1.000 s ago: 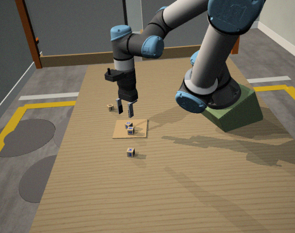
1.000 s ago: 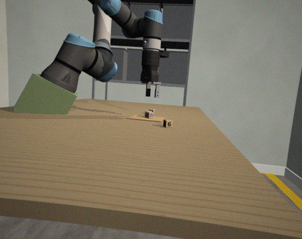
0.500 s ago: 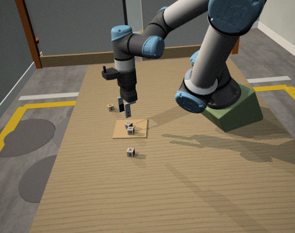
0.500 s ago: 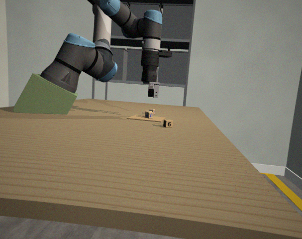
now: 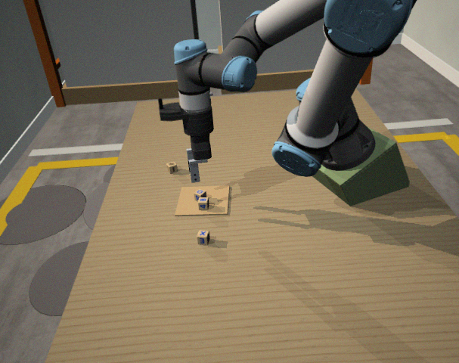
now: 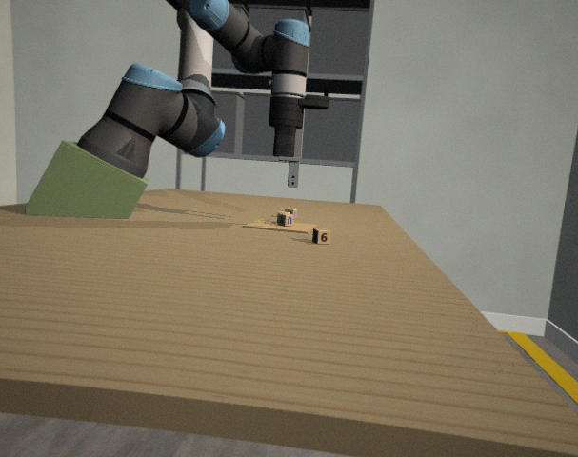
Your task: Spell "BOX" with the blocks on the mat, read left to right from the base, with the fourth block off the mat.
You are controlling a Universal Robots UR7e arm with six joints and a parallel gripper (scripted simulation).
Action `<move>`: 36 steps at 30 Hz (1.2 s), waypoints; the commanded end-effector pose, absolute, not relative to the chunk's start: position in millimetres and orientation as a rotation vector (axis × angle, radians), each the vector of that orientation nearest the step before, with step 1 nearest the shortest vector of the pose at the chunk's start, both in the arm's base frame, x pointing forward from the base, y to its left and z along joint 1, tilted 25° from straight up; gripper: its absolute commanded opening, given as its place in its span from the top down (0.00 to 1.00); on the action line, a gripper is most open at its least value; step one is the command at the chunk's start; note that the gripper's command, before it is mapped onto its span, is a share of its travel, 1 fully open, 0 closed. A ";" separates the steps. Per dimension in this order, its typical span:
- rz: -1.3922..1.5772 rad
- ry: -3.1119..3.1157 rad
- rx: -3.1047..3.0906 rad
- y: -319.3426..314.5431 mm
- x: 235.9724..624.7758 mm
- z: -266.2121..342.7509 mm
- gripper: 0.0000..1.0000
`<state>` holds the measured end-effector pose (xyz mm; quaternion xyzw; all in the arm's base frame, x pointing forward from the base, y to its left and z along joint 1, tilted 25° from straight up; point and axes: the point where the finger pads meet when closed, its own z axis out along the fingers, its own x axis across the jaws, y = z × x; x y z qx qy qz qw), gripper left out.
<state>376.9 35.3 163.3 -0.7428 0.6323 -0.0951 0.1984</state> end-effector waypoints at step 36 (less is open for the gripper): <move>-0.039 2.392 -1.247 16.6 370.6 155.3 0.00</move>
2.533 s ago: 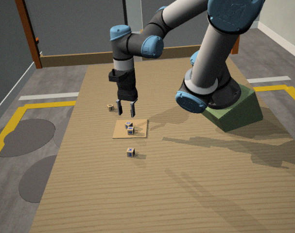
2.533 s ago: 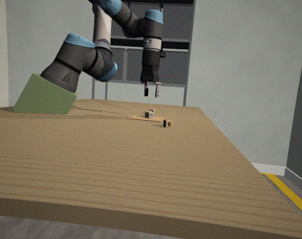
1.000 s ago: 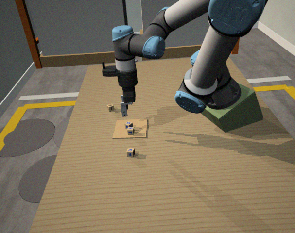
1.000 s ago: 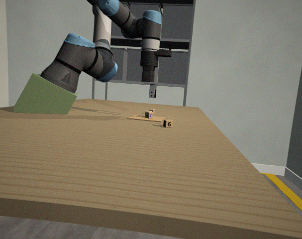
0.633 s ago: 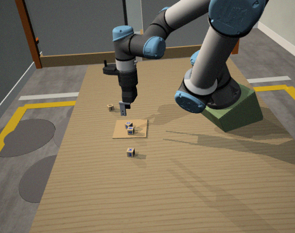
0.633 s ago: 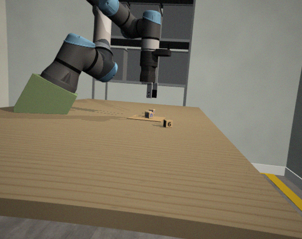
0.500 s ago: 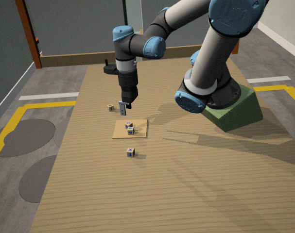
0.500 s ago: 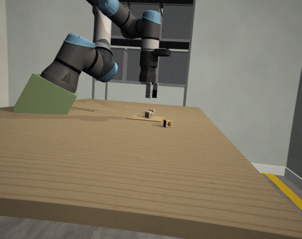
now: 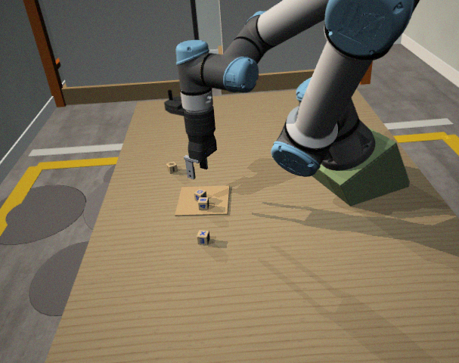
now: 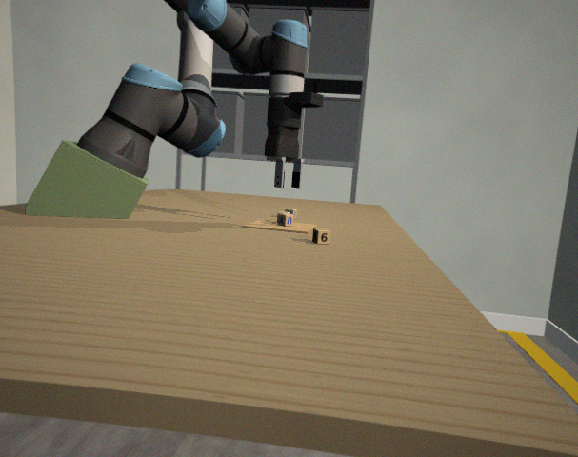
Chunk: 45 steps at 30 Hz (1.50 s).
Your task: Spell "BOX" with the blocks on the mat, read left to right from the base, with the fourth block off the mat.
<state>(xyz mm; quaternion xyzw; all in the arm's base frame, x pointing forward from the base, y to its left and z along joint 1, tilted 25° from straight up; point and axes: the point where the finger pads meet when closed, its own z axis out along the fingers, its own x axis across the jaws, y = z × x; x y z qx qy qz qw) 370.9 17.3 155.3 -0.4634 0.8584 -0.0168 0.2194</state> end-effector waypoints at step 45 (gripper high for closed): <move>-0.036 2.397 -1.237 16.4 370.5 155.2 0.21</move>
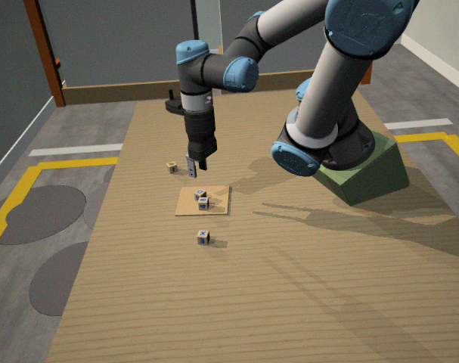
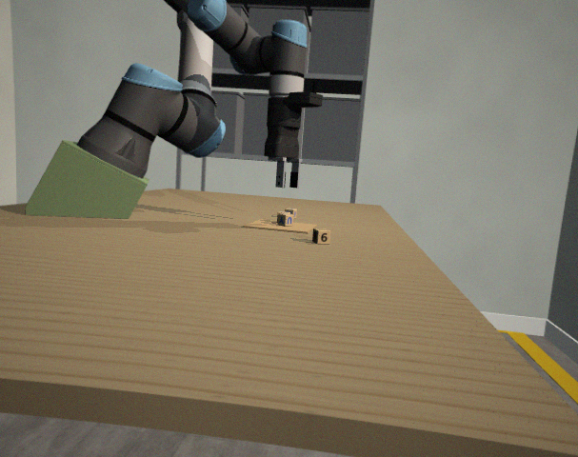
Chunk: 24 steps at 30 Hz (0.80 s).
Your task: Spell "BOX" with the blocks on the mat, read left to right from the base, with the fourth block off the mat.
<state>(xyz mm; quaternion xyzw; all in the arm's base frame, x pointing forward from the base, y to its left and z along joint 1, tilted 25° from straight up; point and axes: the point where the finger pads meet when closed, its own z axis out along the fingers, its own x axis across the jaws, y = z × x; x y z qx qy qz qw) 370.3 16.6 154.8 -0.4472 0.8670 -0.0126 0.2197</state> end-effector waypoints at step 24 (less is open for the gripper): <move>-0.036 2.398 -1.237 19.6 377.6 139.5 0.21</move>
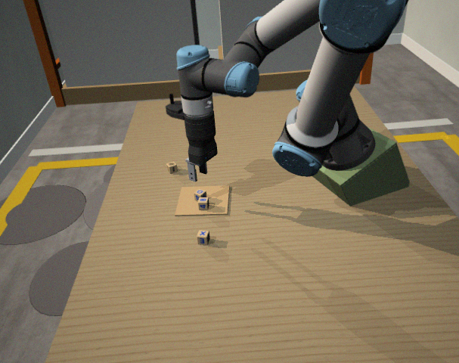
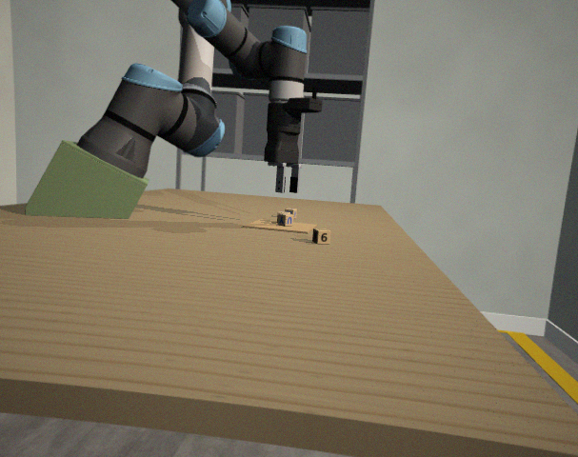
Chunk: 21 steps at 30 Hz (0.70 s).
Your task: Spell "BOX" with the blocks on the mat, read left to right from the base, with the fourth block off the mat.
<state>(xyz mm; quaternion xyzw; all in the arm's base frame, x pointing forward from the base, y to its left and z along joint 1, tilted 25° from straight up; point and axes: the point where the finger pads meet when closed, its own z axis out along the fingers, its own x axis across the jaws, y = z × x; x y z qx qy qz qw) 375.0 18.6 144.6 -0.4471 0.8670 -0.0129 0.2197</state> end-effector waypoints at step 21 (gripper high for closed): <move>-0.036 2.398 -1.237 24.4 388.2 116.1 0.21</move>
